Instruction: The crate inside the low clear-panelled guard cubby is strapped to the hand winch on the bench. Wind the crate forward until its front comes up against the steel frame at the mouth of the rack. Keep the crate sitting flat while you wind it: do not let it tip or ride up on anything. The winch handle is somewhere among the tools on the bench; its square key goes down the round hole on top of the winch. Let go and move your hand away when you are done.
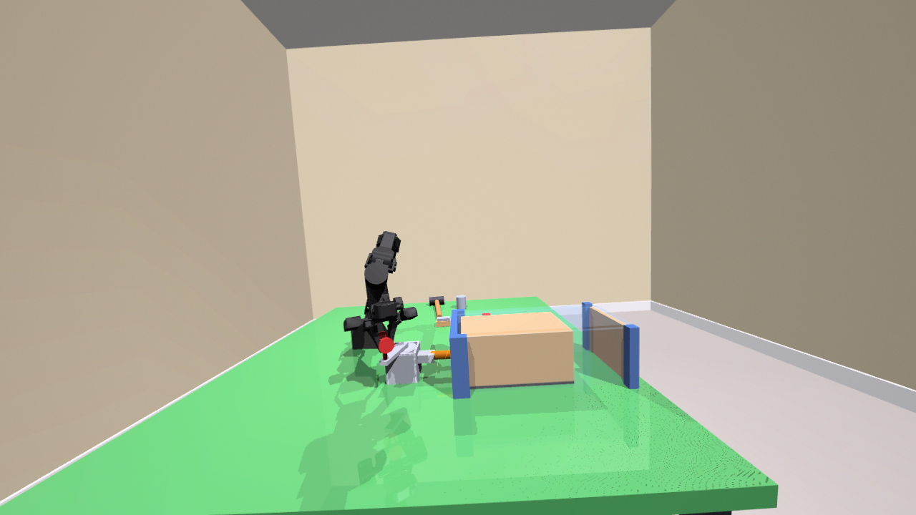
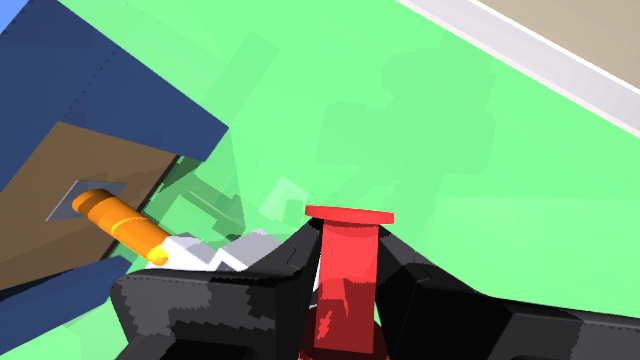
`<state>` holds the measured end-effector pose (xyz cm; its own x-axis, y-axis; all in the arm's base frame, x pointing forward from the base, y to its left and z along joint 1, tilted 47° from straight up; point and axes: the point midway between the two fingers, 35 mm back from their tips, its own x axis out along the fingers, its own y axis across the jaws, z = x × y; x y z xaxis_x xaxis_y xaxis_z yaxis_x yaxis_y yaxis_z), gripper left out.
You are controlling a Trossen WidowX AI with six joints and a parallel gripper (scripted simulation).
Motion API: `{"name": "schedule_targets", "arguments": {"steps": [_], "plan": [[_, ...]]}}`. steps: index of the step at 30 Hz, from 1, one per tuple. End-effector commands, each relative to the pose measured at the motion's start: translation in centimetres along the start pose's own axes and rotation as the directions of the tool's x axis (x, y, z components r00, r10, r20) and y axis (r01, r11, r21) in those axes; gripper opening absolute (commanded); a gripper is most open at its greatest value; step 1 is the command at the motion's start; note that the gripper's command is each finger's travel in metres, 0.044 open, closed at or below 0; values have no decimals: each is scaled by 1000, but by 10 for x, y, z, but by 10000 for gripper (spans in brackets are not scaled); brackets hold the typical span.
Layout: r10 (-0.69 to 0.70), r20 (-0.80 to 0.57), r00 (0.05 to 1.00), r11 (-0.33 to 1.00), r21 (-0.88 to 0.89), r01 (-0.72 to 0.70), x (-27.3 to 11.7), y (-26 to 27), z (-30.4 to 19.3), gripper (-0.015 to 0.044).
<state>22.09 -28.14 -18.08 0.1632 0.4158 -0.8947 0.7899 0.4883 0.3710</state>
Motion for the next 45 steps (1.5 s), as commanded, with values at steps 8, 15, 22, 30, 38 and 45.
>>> {"name": "schedule_targets", "arguments": {"steps": [8,15,22,30,38,45], "plan": [[42,15,999,998,-47,-41,5,31,12,0],[43,15,999,998,-47,-42,6,40,15,0],[43,15,999,998,-47,-43,7,49,17,0],[44,14,999,998,-48,-43,8,60,18,0],[45,14,999,998,-48,-44,8,66,19,0],[45,14,999,998,-48,-44,8,70,19,0]]}}
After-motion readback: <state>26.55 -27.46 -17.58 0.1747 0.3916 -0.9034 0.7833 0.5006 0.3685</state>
